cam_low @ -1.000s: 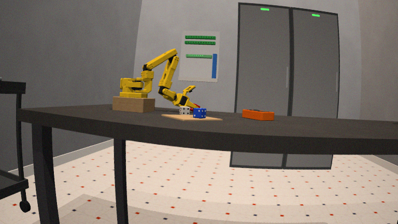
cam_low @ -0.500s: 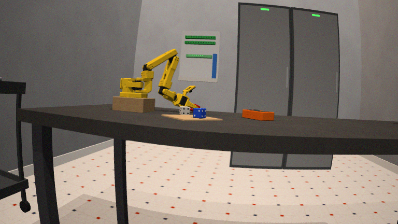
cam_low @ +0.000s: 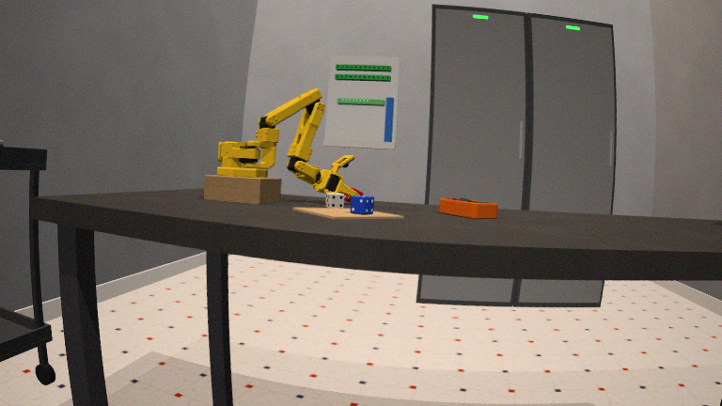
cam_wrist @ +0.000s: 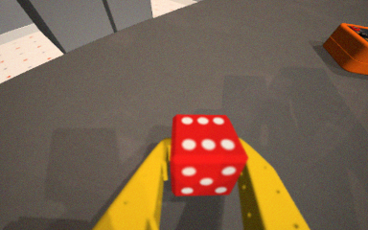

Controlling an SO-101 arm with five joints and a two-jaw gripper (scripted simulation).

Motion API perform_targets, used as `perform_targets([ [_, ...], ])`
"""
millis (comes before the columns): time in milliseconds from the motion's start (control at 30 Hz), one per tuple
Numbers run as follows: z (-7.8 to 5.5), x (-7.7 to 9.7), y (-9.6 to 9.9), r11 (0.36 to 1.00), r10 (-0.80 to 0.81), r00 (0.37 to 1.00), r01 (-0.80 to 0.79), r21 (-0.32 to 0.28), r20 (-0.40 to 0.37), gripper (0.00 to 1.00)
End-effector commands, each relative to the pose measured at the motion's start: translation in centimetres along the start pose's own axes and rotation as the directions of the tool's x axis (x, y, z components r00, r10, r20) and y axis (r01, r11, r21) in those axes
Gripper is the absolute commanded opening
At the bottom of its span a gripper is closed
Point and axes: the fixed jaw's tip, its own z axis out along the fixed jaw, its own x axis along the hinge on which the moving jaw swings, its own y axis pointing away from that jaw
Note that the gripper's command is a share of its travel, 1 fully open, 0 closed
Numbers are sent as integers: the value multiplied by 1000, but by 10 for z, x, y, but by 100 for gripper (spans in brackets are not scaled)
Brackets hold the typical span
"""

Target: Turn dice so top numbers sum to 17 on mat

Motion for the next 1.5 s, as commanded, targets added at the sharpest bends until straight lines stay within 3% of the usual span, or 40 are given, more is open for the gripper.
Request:
perform_targets([
  [0,0,1,2,1000,-10,1000,10,-9,4,18],
  [700,0,1,2,1000,-10,1000,10,-9,4,34],
  [1100,0,1,2,1000,-10,1000,10,-9,4,36],
  [1467,-5,-22,3,1000,-10,1000,10,-8,4,36],
])
